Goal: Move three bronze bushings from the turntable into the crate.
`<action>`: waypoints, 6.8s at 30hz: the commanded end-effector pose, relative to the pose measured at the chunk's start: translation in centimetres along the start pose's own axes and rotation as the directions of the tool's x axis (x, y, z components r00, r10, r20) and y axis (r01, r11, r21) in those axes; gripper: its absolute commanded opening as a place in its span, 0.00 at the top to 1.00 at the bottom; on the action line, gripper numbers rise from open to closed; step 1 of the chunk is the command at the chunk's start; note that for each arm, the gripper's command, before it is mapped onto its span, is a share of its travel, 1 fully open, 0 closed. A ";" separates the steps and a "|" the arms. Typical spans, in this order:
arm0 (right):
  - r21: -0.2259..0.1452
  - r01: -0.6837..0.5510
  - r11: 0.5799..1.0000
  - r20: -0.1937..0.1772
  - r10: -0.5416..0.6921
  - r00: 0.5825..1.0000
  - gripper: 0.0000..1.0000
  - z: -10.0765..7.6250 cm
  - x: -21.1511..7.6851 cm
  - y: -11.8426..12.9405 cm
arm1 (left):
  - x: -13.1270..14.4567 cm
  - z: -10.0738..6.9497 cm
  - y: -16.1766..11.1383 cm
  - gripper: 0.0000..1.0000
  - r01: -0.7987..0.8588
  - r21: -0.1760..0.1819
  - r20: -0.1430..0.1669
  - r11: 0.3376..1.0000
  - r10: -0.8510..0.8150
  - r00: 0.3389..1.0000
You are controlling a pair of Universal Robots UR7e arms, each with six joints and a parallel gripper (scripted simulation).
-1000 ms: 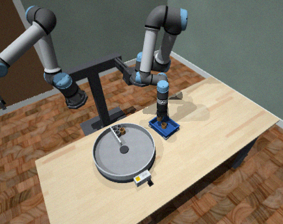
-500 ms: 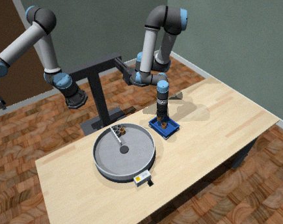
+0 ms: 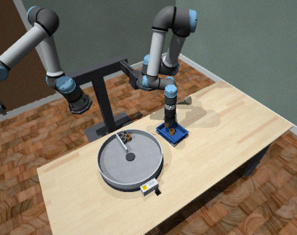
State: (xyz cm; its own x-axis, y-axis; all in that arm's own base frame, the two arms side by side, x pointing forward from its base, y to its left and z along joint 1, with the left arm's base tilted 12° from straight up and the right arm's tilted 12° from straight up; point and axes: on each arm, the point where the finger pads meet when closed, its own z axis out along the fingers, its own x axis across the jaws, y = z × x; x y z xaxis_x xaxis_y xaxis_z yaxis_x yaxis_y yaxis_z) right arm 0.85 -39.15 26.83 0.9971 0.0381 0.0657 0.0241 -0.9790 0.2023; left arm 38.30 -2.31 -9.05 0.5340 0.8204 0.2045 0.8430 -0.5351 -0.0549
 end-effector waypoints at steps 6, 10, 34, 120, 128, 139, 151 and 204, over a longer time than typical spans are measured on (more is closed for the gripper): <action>0.000 -0.001 1.000 0.000 0.001 1.000 0.00 0.0 -0.1 -0.1 | 0.1 1.2 -0.1 1.00 0.001 0.001 -0.001 1.000 -0.001 1.000; 0.000 -0.001 1.000 0.000 0.001 1.000 0.00 0.0 -0.1 -0.1 | 0.1 1.9 0.0 1.00 0.001 0.001 -0.001 1.000 -0.001 1.000; 0.000 -0.001 1.000 0.000 0.001 1.000 0.00 0.0 -0.1 -0.1 | 0.1 4.1 0.1 1.00 0.001 -0.001 -0.001 1.000 -0.001 1.000; 0.000 -0.001 1.000 0.000 0.001 1.000 0.00 0.0 -0.1 -0.1 | 0.1 4.6 0.3 1.00 0.001 -0.003 -0.001 1.000 -0.001 1.000; 0.000 -0.001 1.000 0.000 0.001 1.000 0.00 0.0 -0.1 -0.1 | 0.1 4.6 0.3 1.00 0.001 -0.003 -0.001 1.000 -0.001 1.000; 0.000 -0.001 1.000 0.000 0.001 1.000 0.00 0.0 -0.1 -0.1 | 0.1 4.6 0.3 0.62 0.001 -0.003 -0.001 1.000 -0.001 1.000; 0.000 -0.001 1.000 0.000 0.001 1.000 0.00 0.0 -0.1 -0.1 | 0.1 4.6 0.3 0.62 0.001 -0.003 -0.001 1.000 -0.001 1.000; 0.000 -0.001 1.000 0.000 0.001 1.000 0.00 0.0 -0.1 -0.1 | 0.0 -4.0 0.4 0.62 0.000 -0.006 0.000 1.000 0.000 1.000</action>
State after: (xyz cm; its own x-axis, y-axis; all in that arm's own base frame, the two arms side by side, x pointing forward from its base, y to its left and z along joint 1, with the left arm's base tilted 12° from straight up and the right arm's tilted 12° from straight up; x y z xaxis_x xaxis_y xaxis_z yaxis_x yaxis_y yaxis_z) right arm 0.85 -39.15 26.83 0.9971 0.0381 0.0657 0.0241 -0.9790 0.2023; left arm 38.57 -2.73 -7.64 0.5339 0.8201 0.2057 0.8422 -0.5376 -0.0426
